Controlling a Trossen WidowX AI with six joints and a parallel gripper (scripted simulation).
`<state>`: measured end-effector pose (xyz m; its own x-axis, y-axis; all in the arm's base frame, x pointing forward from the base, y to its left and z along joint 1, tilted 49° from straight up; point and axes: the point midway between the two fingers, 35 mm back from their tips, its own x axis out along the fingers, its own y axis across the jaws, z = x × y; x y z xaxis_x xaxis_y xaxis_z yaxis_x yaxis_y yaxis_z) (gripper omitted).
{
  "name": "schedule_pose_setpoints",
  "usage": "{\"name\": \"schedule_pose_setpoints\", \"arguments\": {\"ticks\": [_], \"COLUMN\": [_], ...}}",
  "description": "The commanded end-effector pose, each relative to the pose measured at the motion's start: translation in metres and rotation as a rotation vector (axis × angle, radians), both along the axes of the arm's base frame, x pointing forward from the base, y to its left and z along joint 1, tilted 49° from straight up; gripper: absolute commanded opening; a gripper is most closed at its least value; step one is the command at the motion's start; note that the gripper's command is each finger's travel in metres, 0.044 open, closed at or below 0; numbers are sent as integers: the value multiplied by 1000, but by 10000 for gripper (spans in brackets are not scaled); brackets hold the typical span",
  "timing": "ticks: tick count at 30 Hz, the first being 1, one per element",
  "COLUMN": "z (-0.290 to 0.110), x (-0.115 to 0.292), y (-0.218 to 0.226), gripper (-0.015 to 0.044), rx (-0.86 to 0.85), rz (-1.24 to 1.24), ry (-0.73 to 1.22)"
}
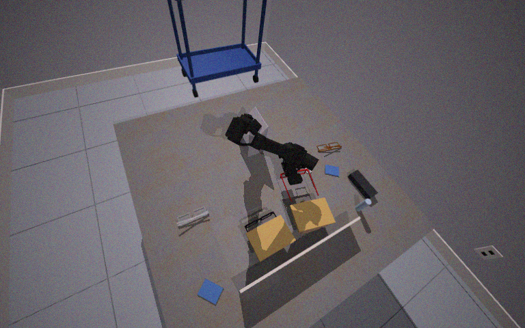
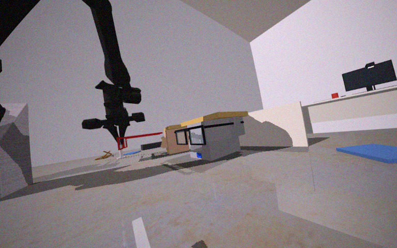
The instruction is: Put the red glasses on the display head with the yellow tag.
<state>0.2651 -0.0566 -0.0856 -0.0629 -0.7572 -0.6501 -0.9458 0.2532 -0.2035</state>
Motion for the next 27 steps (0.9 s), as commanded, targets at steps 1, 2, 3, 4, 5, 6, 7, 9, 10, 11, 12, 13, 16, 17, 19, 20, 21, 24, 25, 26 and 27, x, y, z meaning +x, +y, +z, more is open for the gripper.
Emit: {"name": "schedule_pose_setpoints", "arguments": {"ticks": [1, 2, 3, 4, 5, 6, 7, 9, 10, 11, 12, 13, 16, 17, 19, 20, 21, 24, 25, 26, 27], "z": [2, 2, 2, 2, 3, 3, 3, 4, 4, 4, 4, 5, 5, 6, 6, 6, 7, 7, 8, 8, 8], "x": [8, 9, 10, 11, 13, 14, 15, 18, 19, 21, 22, 23, 27, 29, 31, 33, 34, 38, 39, 41, 42], "y": [-2, -2, -3, -3, -4, -4, -5, -5, -6, -6, -7, -7, -8, -9, -10, -10, -10, -12, -12, -13, -13], "gripper": [0, 0, 0, 0, 0, 0, 0, 0, 0, 0, 0, 0, 0, 0, 0, 0, 0, 0, 0, 0, 0], "rx": [-2, -3, -3, -3, -3, -3, -3, -3, -3, -3, -3, -3, -3, -3, -3, -3, -3, -3, -3, -3, -3], "rz": [4, 4, 4, 4, 4, 4, 4, 4, 4, 4, 4, 4, 4, 4, 4, 4, 4, 4, 4, 4, 4], "ry": [0, 0, 0, 0, 0, 0, 0, 0, 0, 0, -1, -1, -1, -1, -1, -1, -1, -1, -1, -1, -1]}}
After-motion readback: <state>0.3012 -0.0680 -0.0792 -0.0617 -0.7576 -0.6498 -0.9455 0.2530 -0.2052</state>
